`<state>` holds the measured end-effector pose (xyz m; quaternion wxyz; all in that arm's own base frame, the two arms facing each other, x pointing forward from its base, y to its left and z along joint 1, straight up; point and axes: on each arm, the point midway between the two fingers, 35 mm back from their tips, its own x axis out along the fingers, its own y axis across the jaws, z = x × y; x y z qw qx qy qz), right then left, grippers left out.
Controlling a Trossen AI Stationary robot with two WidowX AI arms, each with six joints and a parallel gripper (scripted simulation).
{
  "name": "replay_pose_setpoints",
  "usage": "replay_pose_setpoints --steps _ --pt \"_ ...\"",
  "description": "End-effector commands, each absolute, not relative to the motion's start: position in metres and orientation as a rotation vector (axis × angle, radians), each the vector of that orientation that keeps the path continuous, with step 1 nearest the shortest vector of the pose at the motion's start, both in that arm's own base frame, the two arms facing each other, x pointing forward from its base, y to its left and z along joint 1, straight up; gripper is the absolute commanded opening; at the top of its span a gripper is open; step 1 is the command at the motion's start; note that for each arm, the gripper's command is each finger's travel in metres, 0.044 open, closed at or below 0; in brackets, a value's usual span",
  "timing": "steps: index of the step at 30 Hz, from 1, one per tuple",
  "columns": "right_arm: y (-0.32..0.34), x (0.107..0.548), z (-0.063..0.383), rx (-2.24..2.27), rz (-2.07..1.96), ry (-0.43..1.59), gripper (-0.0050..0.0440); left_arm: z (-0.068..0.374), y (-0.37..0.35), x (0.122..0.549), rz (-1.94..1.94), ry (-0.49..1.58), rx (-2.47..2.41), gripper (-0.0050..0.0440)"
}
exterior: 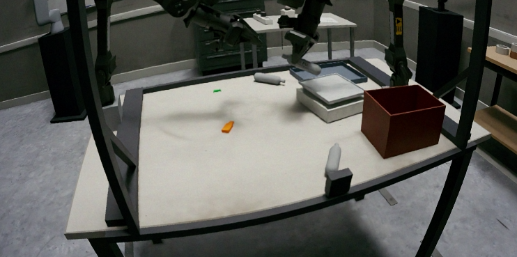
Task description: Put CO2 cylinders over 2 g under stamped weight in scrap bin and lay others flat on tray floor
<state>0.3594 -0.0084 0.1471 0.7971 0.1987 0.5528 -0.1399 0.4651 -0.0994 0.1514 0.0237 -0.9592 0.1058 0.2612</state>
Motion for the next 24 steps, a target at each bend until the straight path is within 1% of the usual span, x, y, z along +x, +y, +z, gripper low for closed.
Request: replay_pose_setpoints --steps 1,8,10,17,24 --pt "-0.0085 0.3607 0.163 0.595 -0.396 1.104 -0.005 0.1647 -0.0995 0.4668 0.763 0.33 -2.981 0.044" --pt "-0.0083 0.3599 0.1616 0.923 -0.601 1.03 -0.005 0.1647 -0.0995 0.4668 0.763 0.33 -2.981 0.044" --pt "-0.0083 0.3599 0.1616 0.923 -0.601 1.03 -0.005 0.1647 -0.0995 0.4668 0.763 0.33 -2.981 0.044" --pt "-0.008 0.3597 0.1611 1.253 -0.8 0.925 -0.005 0.1647 -0.0995 0.4668 0.763 0.33 -2.981 0.044" --pt "-0.0079 0.3607 0.1628 1.401 -0.883 0.864 -0.005 0.1647 -0.0995 0.4668 0.763 0.33 -2.981 0.044"
